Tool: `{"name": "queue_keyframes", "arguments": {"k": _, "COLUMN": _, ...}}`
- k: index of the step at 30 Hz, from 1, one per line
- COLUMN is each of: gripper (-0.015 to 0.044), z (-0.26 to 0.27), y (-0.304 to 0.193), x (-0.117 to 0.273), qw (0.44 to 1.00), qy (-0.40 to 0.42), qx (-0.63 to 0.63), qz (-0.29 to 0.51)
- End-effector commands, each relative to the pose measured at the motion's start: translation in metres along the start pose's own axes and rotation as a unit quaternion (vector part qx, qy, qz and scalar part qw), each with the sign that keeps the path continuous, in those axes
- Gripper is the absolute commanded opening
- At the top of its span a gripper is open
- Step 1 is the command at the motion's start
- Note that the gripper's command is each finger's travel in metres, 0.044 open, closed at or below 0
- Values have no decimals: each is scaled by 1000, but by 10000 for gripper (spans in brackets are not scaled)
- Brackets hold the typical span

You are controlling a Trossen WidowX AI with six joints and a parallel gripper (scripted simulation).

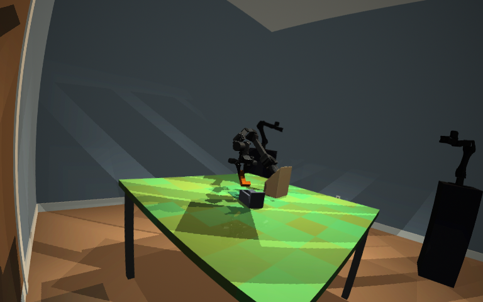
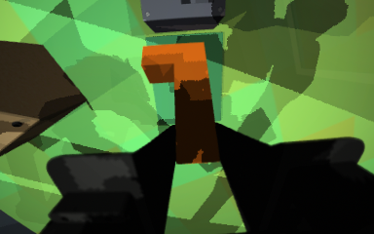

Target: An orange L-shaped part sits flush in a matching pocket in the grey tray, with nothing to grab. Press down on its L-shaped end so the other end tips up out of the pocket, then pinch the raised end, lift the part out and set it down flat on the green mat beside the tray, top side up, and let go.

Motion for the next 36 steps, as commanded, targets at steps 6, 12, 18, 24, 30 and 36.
{"name": "queue_keyframes", "arguments": {"k": 6, "gripper": 0, "z": 1, "y": 0, "x": -15, "qw": 1000, "qy": 0, "qx": 3, "qz": 3}}
{"name": "queue_keyframes", "arguments": {"k": 12, "gripper": 0, "z": 1, "y": -1, "x": -24, "qw": 1000, "qy": 0, "qx": 3, "qz": 3}}
{"name": "queue_keyframes", "arguments": {"k": 18, "gripper": 0, "z": 1, "y": -1, "x": -33, "qw": 1000, "qy": 0, "qx": 3, "qz": 3}}
{"name": "queue_keyframes", "arguments": {"k": 24, "gripper": 0, "z": 1, "y": -1, "x": -42, "qw": 1000, "qy": 0, "qx": 3, "qz": 3}}
{"name": "queue_keyframes", "arguments": {"k": 30, "gripper": 0, "z": 1, "y": -1, "x": -51, "qw": 1000, "qy": 0, "qx": 3, "qz": 4}}
{"name": "queue_keyframes", "arguments": {"k": 36, "gripper": 0, "z": 2, "y": -1, "x": -61, "qw": 1000, "qy": 0, "qx": 3, "qz": 4}}
Point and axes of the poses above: the point midway between the two fingers, 35 mm back from their tips, its own x axis back along the fingers, its own z axis across the jaws, y = z × x, the point moved 7 cm from there along x, back along the fingers, and after that the axes turned 3 degrees about -x, right-handed, at the moved point
